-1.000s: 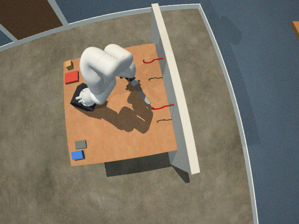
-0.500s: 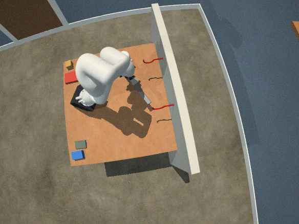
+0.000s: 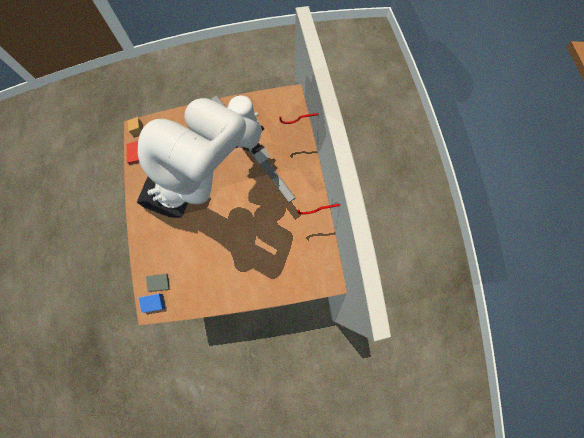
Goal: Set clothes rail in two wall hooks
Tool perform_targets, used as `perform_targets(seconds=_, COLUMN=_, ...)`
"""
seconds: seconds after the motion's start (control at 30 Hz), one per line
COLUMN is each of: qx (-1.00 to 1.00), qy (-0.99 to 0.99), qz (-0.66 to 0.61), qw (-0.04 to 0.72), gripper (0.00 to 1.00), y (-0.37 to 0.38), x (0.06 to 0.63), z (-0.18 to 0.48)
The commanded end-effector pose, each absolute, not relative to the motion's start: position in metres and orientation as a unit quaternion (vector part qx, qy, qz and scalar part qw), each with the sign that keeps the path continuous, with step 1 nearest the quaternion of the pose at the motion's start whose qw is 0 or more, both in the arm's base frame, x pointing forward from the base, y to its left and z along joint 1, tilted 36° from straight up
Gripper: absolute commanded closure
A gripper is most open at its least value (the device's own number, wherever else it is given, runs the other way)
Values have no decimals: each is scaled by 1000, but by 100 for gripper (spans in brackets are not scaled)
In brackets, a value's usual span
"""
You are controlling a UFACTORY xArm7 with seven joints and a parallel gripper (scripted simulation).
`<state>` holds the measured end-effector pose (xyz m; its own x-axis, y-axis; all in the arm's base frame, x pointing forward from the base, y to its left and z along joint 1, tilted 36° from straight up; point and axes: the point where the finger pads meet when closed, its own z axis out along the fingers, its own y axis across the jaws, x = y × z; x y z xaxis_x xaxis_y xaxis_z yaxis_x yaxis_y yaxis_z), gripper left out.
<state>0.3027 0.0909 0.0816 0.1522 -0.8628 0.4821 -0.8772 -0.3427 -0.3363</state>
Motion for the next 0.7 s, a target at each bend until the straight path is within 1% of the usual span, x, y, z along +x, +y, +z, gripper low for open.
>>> perform_targets(seconds=0.0, qx=759, qy=-573, qz=308, qw=11, gripper=100, y=93, x=300, z=87)
perform_targets(seconds=0.67, qx=759, qy=-573, qz=308, qw=11, gripper=100, y=104, x=287, z=111)
